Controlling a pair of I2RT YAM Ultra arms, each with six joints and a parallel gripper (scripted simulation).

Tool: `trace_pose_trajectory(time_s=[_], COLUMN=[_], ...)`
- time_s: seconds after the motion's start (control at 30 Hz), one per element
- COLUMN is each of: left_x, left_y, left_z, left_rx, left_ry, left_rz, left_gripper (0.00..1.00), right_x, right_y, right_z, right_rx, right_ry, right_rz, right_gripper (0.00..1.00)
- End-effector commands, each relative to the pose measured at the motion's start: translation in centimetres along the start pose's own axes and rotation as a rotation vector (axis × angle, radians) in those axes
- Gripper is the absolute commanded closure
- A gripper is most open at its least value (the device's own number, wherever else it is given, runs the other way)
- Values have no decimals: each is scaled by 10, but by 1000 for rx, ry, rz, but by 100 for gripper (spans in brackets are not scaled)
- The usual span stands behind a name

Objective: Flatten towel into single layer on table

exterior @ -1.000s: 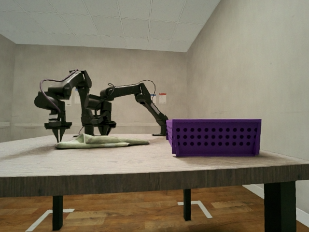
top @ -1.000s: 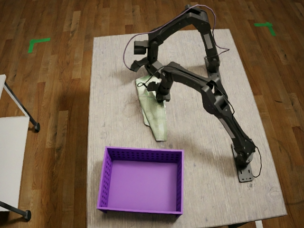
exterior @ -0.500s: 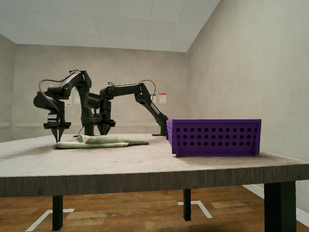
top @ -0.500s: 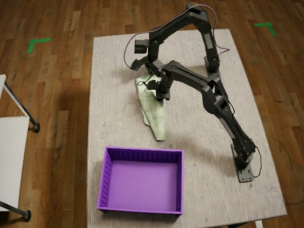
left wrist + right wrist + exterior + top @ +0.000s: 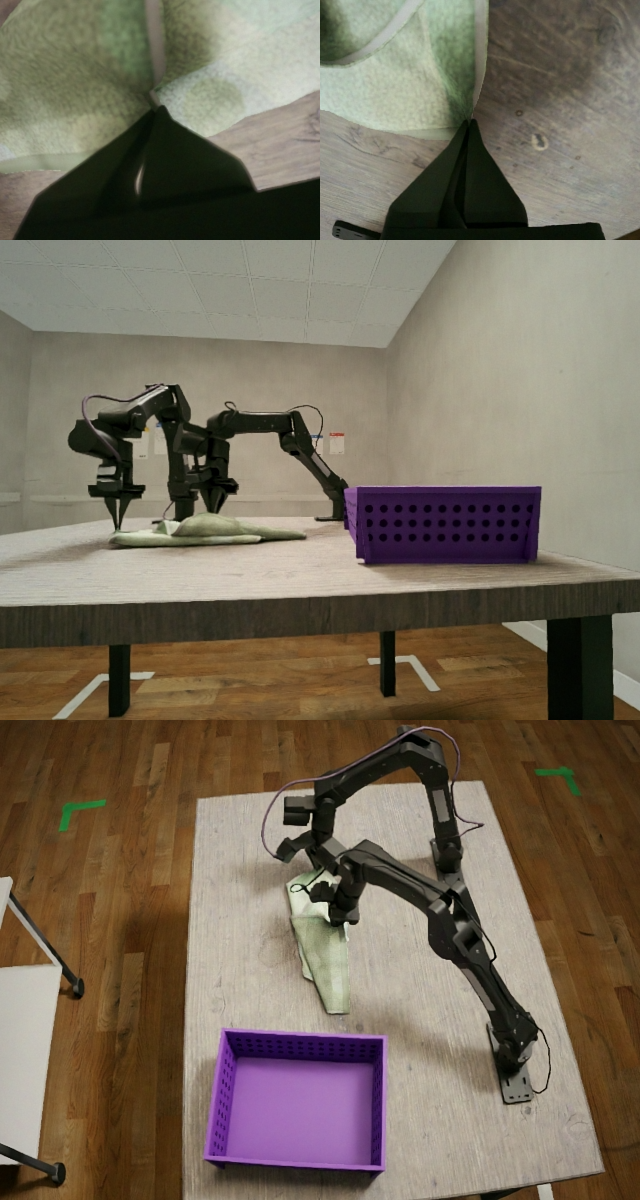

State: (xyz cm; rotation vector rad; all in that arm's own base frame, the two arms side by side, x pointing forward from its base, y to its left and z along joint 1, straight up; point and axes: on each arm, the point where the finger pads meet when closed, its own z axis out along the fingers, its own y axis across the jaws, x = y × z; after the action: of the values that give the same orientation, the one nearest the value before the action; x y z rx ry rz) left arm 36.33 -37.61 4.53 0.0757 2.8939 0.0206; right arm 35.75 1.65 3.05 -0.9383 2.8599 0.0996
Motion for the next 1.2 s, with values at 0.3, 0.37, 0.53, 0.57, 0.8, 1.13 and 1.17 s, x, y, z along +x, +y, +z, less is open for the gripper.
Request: trace_pose_trajectory(time_s=[0.3,0.37,0.53,0.57,0.8,1.13,1.17], left_x=[-2,3,-5,-5,-6,-8,-10], left_y=[0,3,6,6,24,42,53], left_z=[-7,15,-3,-3,-13,-23,-28], left_rx=[6,-11,15,15,34,49,57], left_ry=[-5,14,-13,-13,-28,-47,-59], left_rz=[-3,3,0,0,32,62,79], left_gripper=[100,100,100,100,100,100,100], right_x=[-1,-9,-9,-9,4,11,13], right_y=[0,-3,1,1,19,31,36], right_z=[-4,-22,-23,-23,-24,-35,-42], right_rx=[3,18,18,18,5,11,26], right_ry=[-5,-28,-32,-32,-33,-49,-70], right_rz=[-3,-6,1,1,26,53,66], right_gripper=[100,100,100,100,100,100,100])
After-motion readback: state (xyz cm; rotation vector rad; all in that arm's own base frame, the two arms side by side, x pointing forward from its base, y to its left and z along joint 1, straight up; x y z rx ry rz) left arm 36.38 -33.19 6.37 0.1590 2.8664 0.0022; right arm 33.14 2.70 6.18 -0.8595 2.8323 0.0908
